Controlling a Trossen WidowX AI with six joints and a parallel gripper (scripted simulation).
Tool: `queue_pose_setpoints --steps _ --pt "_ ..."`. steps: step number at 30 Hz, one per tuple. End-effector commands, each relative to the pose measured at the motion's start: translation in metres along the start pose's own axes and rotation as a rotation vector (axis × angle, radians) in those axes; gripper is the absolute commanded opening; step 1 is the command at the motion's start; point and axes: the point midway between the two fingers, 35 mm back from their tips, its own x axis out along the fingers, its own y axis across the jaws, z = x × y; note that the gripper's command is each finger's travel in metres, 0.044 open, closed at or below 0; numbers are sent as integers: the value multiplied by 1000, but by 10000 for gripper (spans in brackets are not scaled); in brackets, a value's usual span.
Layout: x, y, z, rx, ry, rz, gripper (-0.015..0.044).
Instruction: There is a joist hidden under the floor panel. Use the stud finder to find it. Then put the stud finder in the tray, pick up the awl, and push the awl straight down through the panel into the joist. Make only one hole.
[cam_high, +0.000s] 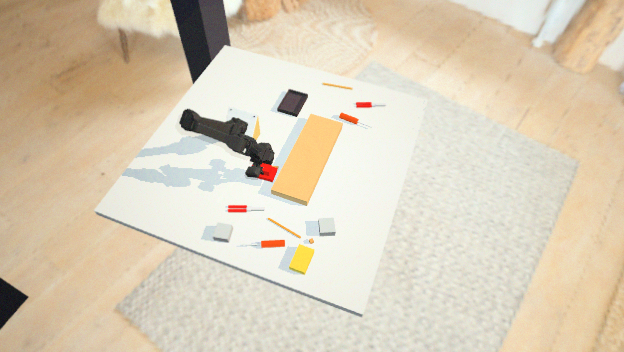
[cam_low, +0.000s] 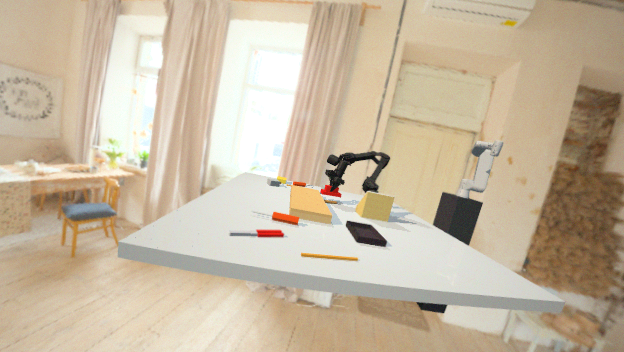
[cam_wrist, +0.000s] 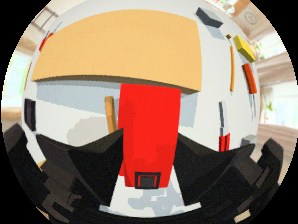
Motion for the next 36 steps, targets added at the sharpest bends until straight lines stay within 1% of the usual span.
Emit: queue_pose_setpoints --steps 1,13,19,36 --pt "-16 -2 6 8 -7 -5 0" --pt "-61 -4 13 0 -14 -24 0" --pt "-62 -7 23 5 -14 -25 0" --pt "-58 -20 97 42 -18 -35 0"
